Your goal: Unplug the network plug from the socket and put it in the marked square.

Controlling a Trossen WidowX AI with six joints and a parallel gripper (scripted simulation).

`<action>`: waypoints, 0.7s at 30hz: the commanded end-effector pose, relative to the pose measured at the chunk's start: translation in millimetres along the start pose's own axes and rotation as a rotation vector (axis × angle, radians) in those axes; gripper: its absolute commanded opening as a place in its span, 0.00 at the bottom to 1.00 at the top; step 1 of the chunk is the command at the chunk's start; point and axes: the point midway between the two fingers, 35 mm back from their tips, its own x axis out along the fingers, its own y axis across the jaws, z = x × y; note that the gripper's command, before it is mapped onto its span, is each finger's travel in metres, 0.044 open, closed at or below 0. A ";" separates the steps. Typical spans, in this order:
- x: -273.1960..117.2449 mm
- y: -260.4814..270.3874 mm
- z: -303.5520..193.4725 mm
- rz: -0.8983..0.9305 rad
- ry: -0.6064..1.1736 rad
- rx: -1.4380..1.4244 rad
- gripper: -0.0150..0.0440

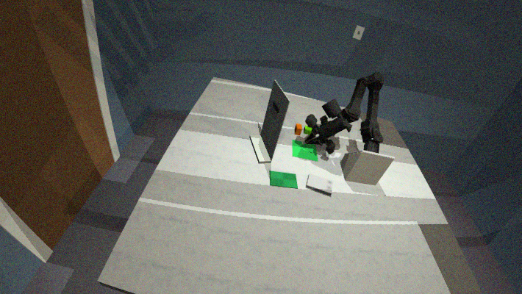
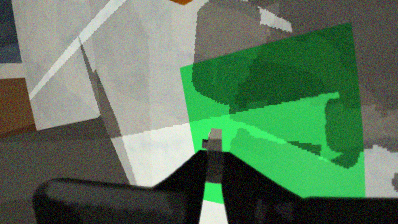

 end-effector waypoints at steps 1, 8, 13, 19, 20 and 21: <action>2.9 -5.2 -1.2 -0.006 0.006 -0.014 0.25; 7.7 -9.0 -0.4 -0.004 0.005 -0.015 0.25; 10.9 -11.8 0.4 -0.003 0.004 -0.015 0.25; 14.5 -15.1 1.6 -0.001 0.003 -0.016 0.25; 15.1 -15.7 1.8 -0.001 0.003 -0.017 0.25; 15.6 -16.2 2.0 0.000 0.002 -0.017 0.25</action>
